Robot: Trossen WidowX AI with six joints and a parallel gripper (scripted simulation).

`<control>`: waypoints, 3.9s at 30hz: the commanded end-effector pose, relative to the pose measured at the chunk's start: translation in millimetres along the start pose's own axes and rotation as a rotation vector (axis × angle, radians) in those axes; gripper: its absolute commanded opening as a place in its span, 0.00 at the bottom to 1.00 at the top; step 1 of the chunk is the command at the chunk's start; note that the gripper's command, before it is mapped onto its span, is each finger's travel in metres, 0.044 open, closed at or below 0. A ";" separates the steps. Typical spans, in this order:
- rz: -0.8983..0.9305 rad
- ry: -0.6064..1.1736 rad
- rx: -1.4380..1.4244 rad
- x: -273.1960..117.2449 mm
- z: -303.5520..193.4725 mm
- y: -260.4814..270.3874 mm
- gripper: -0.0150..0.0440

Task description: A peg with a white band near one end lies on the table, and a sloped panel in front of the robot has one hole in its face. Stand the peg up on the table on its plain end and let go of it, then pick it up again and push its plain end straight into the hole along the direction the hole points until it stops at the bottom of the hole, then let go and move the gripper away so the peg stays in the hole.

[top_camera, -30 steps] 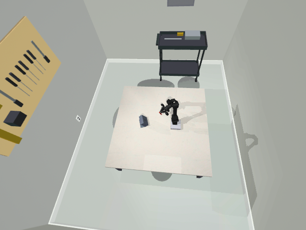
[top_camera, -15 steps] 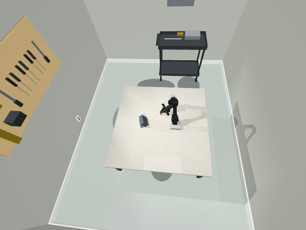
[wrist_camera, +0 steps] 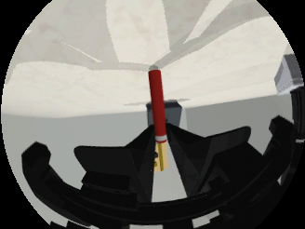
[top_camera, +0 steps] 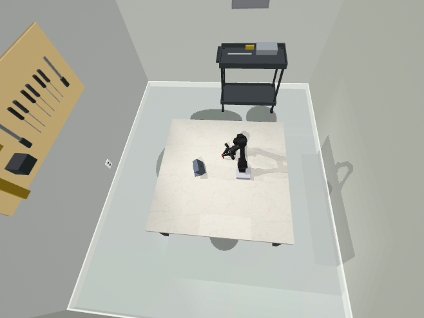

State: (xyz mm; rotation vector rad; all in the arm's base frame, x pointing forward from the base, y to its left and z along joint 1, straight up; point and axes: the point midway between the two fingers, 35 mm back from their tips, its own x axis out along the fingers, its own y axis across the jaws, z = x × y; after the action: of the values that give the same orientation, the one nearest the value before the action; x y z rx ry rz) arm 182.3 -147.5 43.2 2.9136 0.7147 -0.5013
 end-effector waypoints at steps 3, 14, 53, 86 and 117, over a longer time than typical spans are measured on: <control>0.000 0.000 0.000 0.9 2.4 0.0 0.34; 0.001 0.002 0.003 -0.6 3.2 0.1 0.34; 0.013 0.029 0.022 -5.3 7.3 0.5 0.34; 0.029 0.056 0.039 -8.9 9.9 0.3 0.34; 0.046 0.078 0.053 -11.0 10.3 0.5 0.47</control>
State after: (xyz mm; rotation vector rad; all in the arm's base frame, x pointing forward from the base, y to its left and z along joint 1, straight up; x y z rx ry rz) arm 170.3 -154.5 37.2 3.0072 0.6507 -0.4096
